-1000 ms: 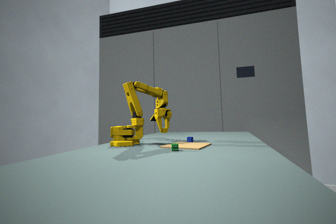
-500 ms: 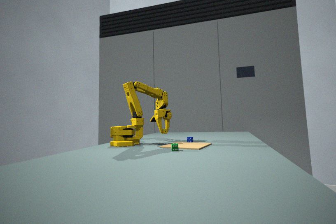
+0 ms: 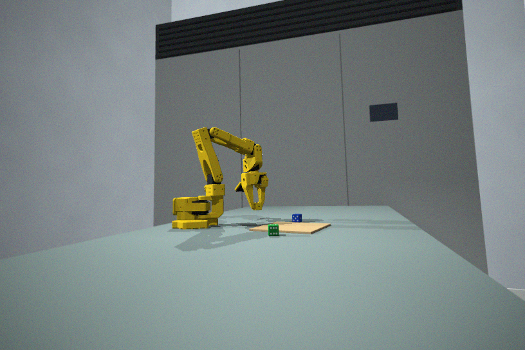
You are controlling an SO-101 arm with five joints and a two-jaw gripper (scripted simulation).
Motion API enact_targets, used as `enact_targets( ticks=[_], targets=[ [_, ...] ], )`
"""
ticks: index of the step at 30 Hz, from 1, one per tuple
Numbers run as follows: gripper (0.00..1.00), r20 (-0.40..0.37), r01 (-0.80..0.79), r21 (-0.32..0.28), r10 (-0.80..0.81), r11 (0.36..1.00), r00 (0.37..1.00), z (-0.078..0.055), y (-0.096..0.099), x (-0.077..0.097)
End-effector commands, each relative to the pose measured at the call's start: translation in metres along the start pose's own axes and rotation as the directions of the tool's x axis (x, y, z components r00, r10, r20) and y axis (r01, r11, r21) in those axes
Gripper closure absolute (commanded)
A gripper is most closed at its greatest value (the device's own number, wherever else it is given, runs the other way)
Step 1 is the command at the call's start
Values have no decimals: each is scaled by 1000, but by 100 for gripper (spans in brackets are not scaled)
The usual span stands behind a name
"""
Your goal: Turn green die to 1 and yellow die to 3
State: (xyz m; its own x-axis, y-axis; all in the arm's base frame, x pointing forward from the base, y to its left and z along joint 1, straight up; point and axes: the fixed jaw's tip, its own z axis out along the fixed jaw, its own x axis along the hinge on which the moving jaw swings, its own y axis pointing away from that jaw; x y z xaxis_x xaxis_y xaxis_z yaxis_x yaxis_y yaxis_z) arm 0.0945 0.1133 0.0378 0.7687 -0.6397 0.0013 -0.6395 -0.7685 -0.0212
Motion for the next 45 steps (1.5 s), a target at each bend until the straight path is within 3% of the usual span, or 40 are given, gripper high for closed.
enact_targets(
  ticks=[1, 45],
  targets=[
    [100, 2, 2, 24, -2, 1000, 1000, 0, -3, -2],
    [100, 2, 2, 24, -2, 1000, 1000, 14, -4, -2]
  ],
)
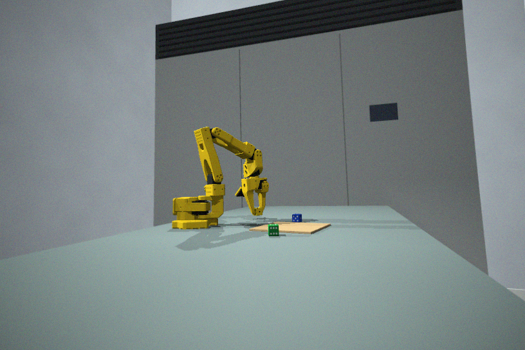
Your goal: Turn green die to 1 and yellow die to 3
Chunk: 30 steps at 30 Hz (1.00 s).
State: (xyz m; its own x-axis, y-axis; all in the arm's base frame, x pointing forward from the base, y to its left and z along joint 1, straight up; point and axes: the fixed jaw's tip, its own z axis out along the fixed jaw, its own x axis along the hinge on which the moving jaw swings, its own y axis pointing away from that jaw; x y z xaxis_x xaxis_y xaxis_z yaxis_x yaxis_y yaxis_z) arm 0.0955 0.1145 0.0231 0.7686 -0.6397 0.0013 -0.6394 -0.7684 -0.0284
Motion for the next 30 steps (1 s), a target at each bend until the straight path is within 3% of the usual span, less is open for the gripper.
enact_targets(
  ticks=[1, 30],
  targets=[
    [100, 2, 2, 16, -2, 1000, 1000, 0, -2, -2],
    [100, 2, 2, 16, -2, 1000, 1000, 11, -2, -2]
  ],
)
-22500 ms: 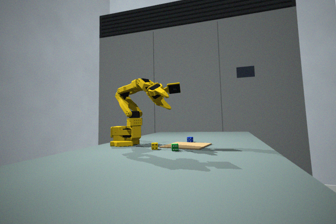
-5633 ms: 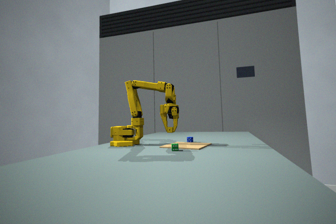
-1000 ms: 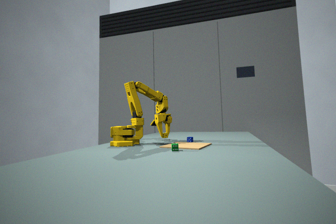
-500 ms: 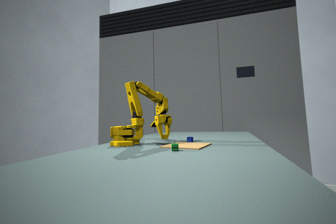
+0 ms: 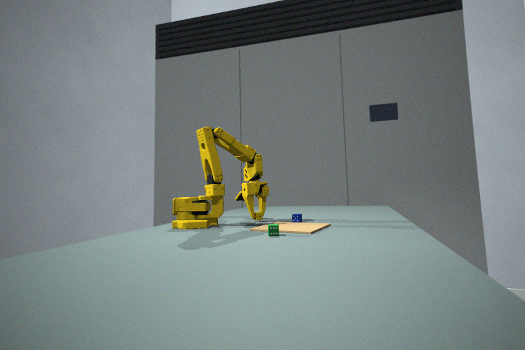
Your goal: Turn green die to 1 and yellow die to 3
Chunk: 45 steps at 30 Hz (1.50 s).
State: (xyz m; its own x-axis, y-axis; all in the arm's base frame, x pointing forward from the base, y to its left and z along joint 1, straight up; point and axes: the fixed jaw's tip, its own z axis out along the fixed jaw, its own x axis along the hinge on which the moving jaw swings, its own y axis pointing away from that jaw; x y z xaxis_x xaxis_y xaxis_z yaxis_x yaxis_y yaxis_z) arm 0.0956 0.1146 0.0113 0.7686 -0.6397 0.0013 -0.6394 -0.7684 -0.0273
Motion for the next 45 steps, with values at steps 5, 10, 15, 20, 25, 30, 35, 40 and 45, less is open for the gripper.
enact_targets(
  ticks=[5, 10, 15, 20, 25, 30, 35, 40, 45],
  targets=[
    [100, 2, 2, 17, -2, 1000, 1000, 0, -3, -2],
    [100, 2, 2, 17, -2, 1000, 1000, 1, -3, -2],
    [100, 2, 2, 17, -2, 1000, 1000, 2, -3, -2],
    [100, 2, 2, 17, -2, 1000, 1000, 2, -3, -2],
    [100, 2, 2, 17, -2, 1000, 1000, 2, -3, -2],
    [100, 2, 2, 17, -2, 1000, 1000, 3, -3, -2],
    [100, 2, 2, 17, -2, 1000, 1000, 3, -3, -2],
    [98, 2, 2, 17, -2, 1000, 1000, 3, -3, -2],
    [92, 2, 2, 17, -2, 1000, 1000, 3, -3, -2]
  ],
)
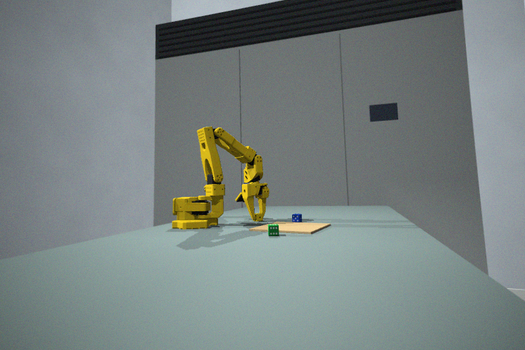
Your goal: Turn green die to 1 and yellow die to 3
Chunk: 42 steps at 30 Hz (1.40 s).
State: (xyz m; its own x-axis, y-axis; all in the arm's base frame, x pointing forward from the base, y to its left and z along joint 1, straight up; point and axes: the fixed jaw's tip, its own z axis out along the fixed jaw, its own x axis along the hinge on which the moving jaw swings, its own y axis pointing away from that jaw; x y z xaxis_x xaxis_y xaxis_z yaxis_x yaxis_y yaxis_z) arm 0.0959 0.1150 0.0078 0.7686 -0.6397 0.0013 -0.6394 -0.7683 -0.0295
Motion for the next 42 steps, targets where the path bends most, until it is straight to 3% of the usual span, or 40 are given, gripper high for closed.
enact_targets(
  ticks=[1, 13, 32, 42],
  targets=[
    [91, 2, 2, 15, -2, 1000, 1000, -1, -2, -2],
    [88, 2, 2, 15, -2, 1000, 1000, -1, -2, -2],
    [72, 2, 2, 15, -2, 1000, 1000, -1, -2, -2],
    [71, 2, 2, 15, -2, 1000, 1000, -1, -2, -2]
  ],
)
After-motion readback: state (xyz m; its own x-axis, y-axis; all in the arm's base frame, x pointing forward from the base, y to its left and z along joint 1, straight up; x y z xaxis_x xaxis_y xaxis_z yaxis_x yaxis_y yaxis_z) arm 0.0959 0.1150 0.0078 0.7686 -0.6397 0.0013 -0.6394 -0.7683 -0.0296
